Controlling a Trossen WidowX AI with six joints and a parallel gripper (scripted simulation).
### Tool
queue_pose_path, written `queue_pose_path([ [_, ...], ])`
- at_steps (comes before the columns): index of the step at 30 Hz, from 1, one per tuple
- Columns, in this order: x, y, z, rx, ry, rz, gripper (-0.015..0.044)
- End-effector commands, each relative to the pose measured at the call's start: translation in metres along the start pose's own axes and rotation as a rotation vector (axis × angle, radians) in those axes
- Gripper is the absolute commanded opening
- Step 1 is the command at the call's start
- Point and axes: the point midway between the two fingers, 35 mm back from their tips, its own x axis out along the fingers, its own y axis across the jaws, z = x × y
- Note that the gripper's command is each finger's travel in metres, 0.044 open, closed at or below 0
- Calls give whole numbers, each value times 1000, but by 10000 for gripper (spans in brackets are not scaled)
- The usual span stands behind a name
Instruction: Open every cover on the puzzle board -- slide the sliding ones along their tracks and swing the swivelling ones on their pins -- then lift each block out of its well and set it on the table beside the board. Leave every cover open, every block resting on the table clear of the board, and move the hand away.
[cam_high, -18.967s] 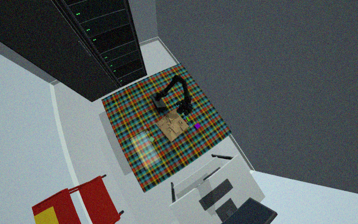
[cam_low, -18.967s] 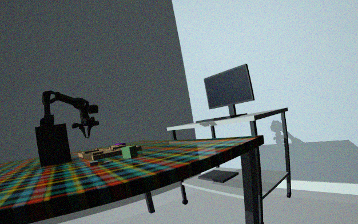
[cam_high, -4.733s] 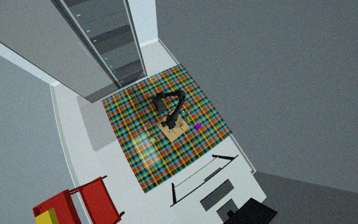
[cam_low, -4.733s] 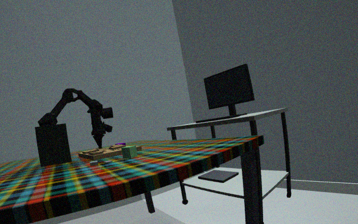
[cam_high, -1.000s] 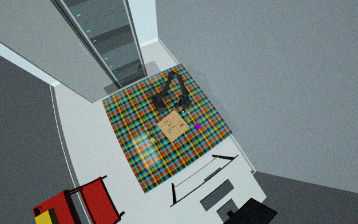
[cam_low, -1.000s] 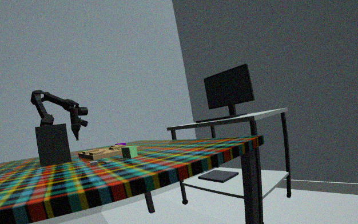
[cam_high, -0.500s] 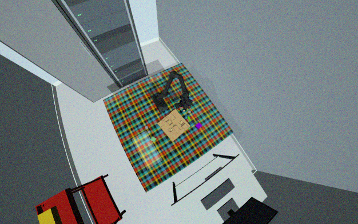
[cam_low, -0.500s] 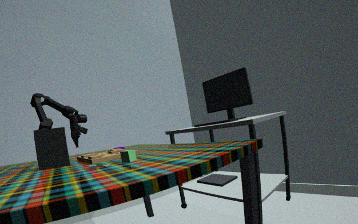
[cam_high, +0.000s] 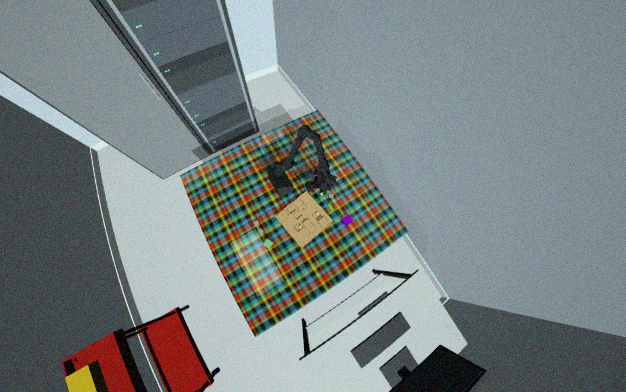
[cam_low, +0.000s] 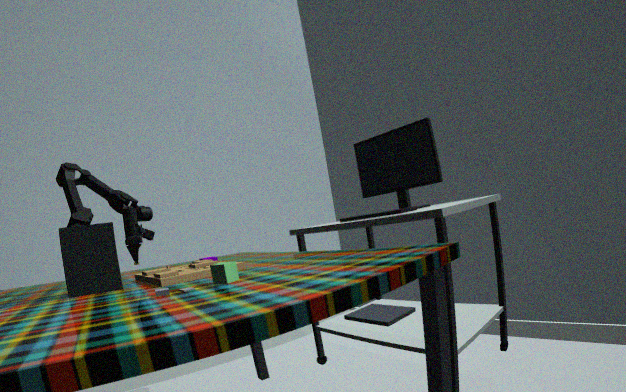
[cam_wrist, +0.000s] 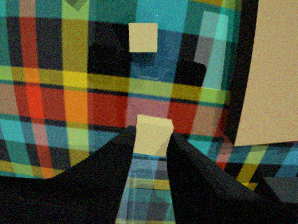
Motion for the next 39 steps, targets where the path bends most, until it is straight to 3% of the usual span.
queue_pose_path([
  [1,9,-2,-1,5,4,-5,80],
  [32,52,0,-9,9,4,9,80],
  [39,49,2,-8,5,3,13,264],
])
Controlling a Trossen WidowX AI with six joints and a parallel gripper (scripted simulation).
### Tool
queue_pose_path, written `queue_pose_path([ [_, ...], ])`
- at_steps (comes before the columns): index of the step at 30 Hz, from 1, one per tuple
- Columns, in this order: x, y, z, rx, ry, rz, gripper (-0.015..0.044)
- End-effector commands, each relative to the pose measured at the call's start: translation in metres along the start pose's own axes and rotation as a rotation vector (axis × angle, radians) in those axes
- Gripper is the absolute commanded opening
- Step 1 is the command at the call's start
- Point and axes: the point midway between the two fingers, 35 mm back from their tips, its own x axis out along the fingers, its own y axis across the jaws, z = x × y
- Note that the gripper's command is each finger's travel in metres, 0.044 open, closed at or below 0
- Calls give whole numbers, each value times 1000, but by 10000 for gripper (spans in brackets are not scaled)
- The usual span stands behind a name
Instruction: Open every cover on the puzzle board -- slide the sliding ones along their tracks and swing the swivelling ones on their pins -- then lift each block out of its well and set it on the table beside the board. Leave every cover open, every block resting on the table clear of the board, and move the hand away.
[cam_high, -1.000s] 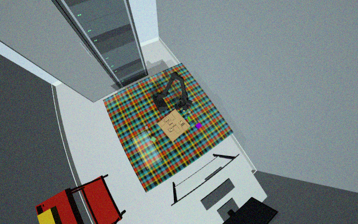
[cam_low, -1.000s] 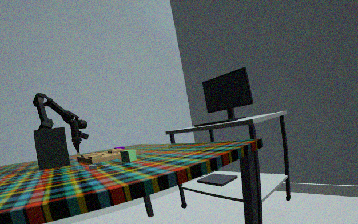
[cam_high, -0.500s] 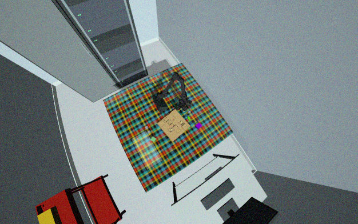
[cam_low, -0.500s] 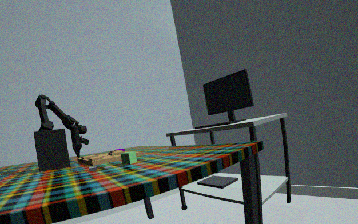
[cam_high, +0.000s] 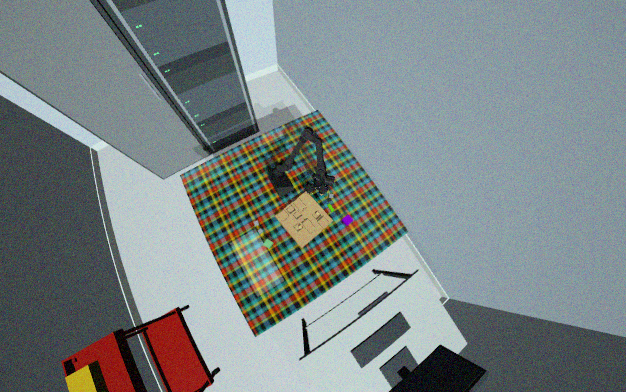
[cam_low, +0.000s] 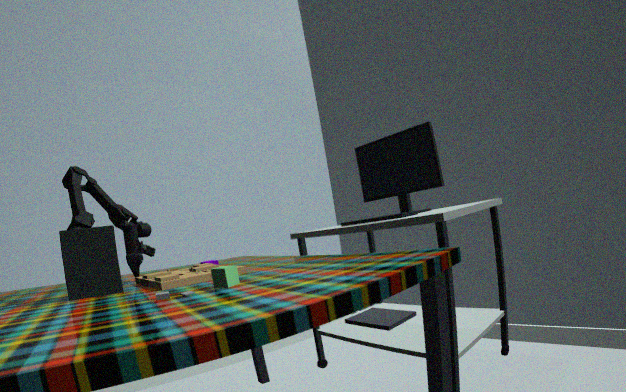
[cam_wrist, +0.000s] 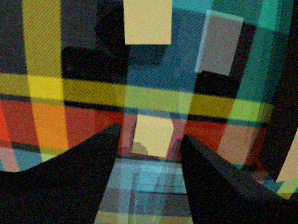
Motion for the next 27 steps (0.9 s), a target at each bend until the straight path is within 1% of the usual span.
queue_pose_path([
  [1,0,0,0,-1,0,0,290],
  [6,-1,0,0,-1,0,0,421],
  [7,-2,0,1,-1,0,0,440],
  [27,-65,-1,1,1,0,-9,440],
])
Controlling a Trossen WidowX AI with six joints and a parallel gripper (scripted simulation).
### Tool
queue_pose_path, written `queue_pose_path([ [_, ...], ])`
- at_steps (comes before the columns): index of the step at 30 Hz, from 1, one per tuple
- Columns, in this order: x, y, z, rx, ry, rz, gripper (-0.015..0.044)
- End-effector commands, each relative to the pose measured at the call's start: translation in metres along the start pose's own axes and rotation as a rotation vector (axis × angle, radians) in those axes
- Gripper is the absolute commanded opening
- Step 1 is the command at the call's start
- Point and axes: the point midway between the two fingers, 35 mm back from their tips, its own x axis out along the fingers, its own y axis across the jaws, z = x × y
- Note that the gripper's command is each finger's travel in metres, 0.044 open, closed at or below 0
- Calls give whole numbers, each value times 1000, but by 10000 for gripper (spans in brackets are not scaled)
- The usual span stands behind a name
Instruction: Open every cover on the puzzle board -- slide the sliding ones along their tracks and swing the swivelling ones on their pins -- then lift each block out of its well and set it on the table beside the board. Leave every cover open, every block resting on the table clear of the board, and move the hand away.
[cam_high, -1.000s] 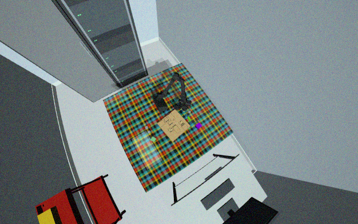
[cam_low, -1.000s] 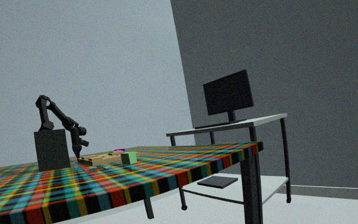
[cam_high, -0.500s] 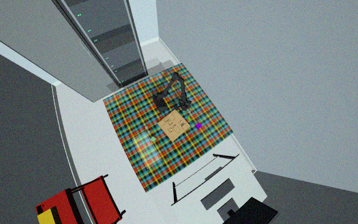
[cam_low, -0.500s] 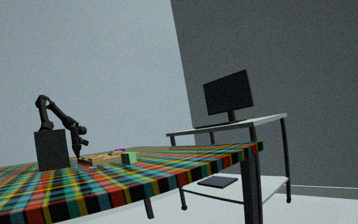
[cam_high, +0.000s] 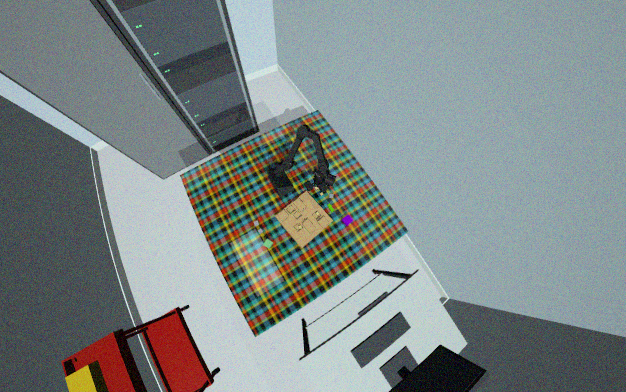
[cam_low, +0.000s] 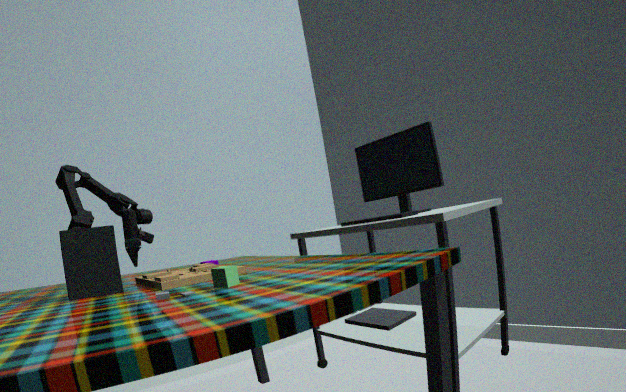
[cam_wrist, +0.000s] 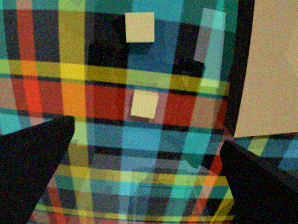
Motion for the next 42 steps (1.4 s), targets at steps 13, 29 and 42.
queue_pose_path([
  [13,-26,0,19,-209,-6,1,282],
  [29,-29,-29,99,-937,-17,-15,0],
  [42,-27,-71,157,-1531,-9,-9,0],
])
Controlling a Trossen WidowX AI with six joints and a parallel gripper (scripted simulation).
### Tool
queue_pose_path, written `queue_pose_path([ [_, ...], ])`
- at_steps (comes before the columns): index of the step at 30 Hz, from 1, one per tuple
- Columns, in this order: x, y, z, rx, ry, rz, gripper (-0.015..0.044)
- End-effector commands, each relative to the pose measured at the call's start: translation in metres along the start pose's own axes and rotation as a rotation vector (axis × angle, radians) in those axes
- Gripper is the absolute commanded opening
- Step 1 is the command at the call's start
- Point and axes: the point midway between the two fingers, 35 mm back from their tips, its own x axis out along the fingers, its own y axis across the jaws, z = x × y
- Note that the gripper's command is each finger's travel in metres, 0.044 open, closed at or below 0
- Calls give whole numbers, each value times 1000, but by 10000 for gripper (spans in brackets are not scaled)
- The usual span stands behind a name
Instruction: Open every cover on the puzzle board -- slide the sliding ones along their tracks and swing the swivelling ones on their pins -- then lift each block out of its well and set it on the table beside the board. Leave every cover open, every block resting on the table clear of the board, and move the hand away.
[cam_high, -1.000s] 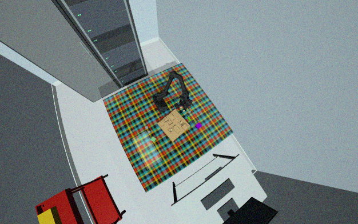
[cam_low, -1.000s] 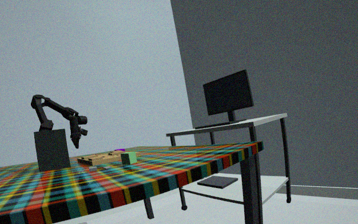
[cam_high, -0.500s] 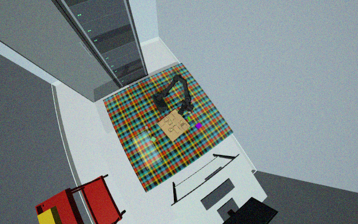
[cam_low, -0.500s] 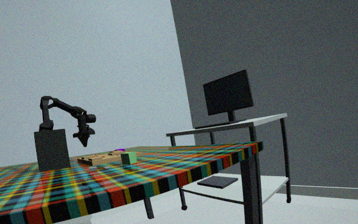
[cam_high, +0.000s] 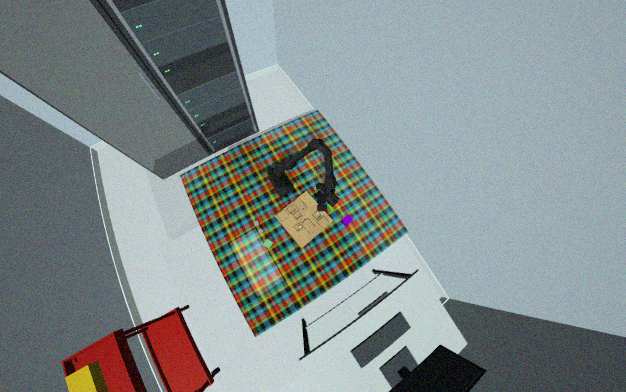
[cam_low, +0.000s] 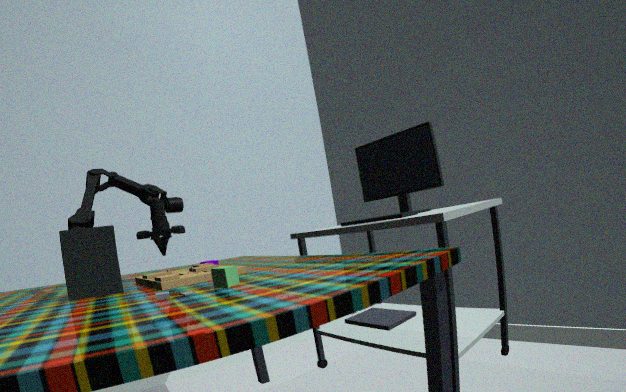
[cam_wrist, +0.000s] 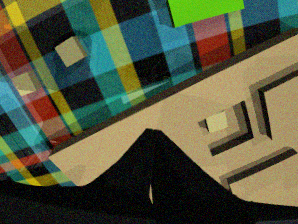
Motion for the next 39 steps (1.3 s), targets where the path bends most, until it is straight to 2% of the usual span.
queue_pose_path([
  [1,1,-56,-12,-447,-14,3,0],
  [5,1,-69,-16,-559,-17,4,0],
  [21,2,-71,-15,-559,-17,4,0],
  [33,48,-73,-14,-559,-18,4,0],
  [39,52,-72,-13,-559,-19,5,0],
])
